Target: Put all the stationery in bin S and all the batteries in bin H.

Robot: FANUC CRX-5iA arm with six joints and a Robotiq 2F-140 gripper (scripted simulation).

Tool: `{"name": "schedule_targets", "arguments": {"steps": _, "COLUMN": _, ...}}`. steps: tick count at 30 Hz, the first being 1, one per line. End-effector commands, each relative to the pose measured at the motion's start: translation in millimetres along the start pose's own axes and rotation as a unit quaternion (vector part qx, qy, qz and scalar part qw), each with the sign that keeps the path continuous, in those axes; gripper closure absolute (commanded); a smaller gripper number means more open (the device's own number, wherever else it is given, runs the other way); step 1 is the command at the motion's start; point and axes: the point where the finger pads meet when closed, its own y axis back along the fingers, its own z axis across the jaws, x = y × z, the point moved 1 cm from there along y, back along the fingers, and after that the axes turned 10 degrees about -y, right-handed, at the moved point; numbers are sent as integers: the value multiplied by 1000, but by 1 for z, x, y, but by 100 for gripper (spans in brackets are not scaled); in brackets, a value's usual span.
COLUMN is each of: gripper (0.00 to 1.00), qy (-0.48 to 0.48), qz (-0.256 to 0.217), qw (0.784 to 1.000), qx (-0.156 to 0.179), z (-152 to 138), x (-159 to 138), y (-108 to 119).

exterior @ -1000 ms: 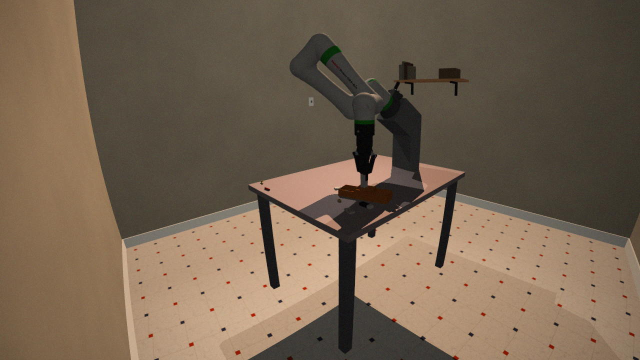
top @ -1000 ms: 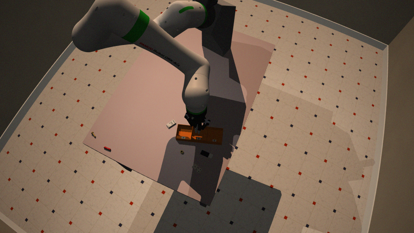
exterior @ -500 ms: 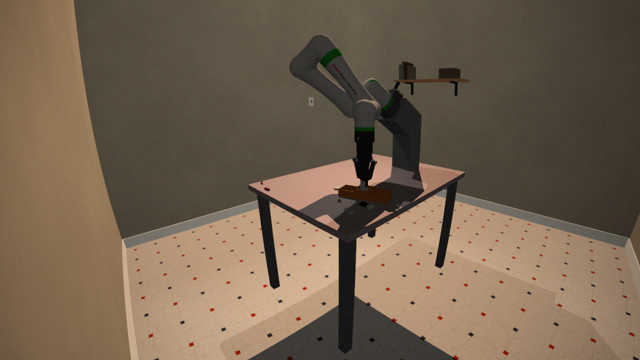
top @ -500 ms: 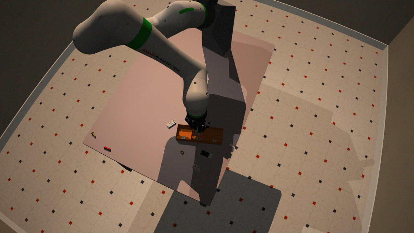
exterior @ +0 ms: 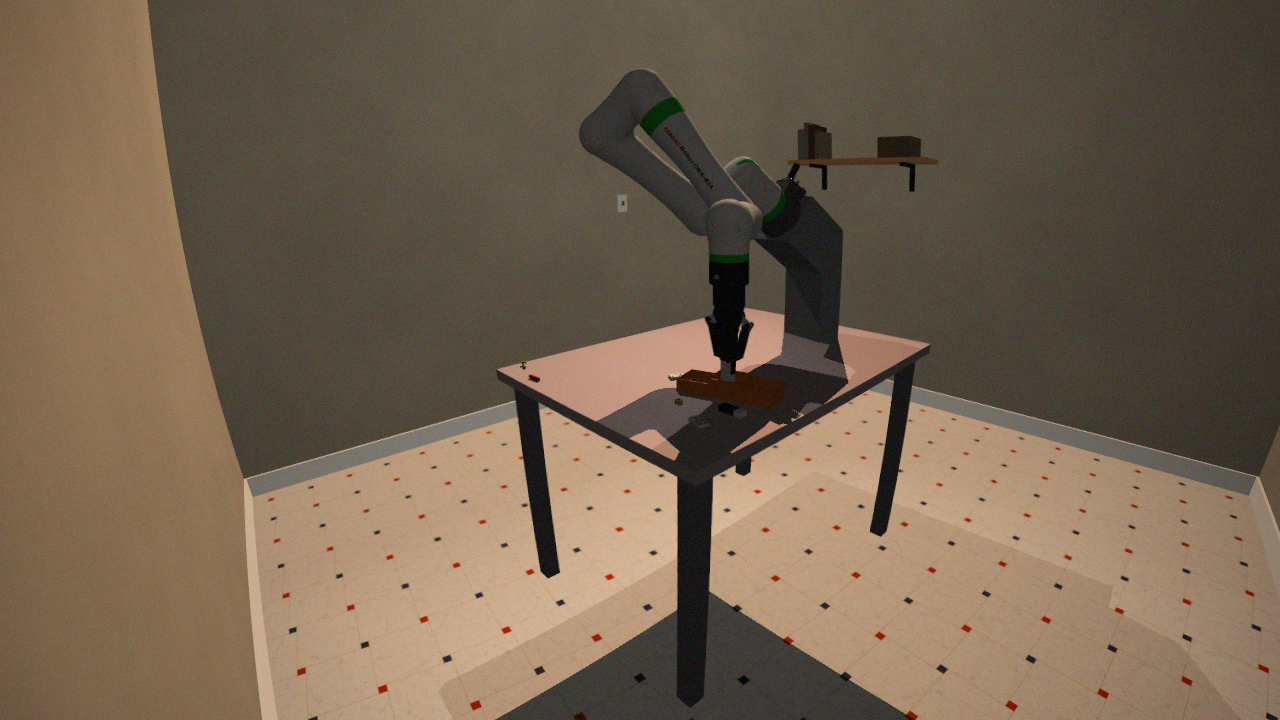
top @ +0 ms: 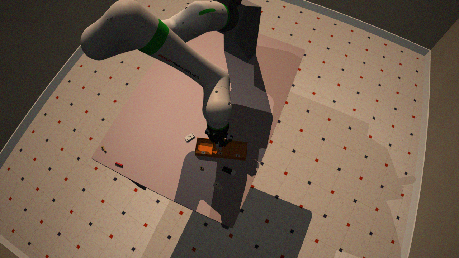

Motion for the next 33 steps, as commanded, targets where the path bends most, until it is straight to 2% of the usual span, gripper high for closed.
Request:
{"name": "schedule_targets", "arguments": {"steps": 1, "gripper": 85, "qy": 0, "qz": 0, "qw": 1000, "qx": 0, "z": 0, "x": 0, "y": 0}}
{"name": "schedule_targets", "arguments": {"steps": 28, "gripper": 85, "qy": 0, "qz": 0, "qw": 1000, "qx": 0, "z": 0, "x": 0, "y": 0}}
{"name": "schedule_targets", "arguments": {"steps": 33, "gripper": 85, "qy": 0, "qz": 0, "qw": 1000, "qx": 0, "z": 0, "x": 0, "y": 7}}
